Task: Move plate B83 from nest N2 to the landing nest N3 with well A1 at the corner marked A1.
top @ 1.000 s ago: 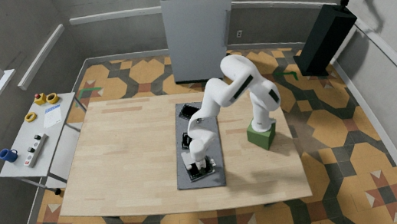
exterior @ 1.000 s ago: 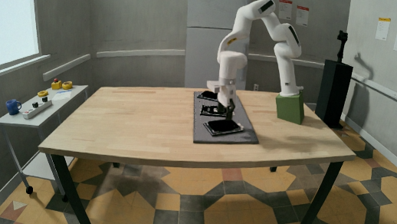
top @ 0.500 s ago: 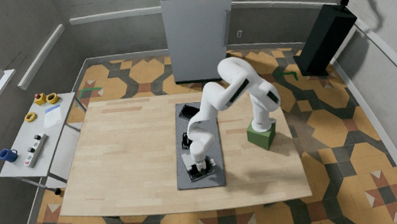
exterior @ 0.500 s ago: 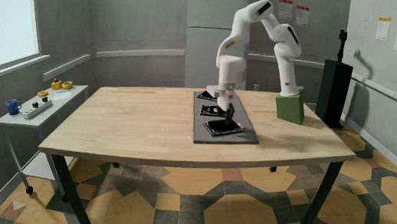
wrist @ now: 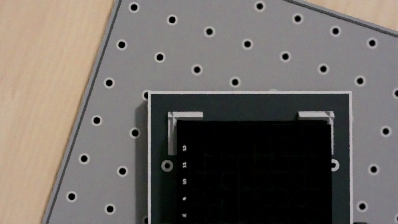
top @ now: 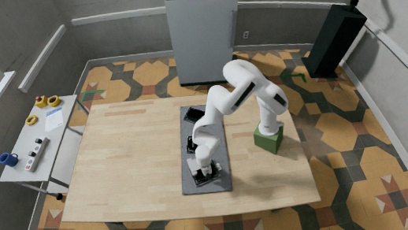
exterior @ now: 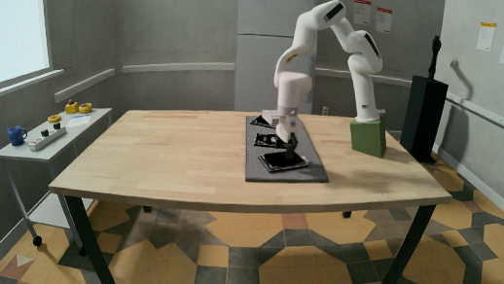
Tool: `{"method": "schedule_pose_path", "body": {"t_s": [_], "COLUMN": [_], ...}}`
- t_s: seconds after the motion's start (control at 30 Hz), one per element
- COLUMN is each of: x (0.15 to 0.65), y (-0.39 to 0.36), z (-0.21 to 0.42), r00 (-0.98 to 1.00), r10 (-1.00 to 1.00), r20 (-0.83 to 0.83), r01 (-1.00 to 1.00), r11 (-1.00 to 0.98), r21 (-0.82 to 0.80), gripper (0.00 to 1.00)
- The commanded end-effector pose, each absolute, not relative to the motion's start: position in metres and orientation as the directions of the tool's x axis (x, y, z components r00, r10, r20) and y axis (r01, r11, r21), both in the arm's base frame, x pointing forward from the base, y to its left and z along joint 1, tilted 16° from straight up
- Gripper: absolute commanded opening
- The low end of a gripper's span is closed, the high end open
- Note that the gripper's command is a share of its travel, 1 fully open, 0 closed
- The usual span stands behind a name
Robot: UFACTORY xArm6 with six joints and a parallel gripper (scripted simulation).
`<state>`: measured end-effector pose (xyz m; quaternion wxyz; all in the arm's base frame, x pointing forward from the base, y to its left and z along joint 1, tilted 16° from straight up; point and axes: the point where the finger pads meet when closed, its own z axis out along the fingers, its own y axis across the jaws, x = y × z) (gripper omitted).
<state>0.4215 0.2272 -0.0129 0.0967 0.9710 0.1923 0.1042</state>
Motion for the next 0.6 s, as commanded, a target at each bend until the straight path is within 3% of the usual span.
{"method": "schedule_pose_path", "body": {"t_s": [0.0, 0.57], "x": [0.4229, 0.4253], "y": [0.2282, 0.2267], "z": [-0.0126, -0.0223], "r00": [0.903, 0.903], "r10": [0.394, 0.394], "r20": [0.169, 0.169], "r01": [0.353, 0.353], "r11": [-0.908, -0.908], "r21": [0.227, 0.227], "gripper": [1.0, 1.0]}}
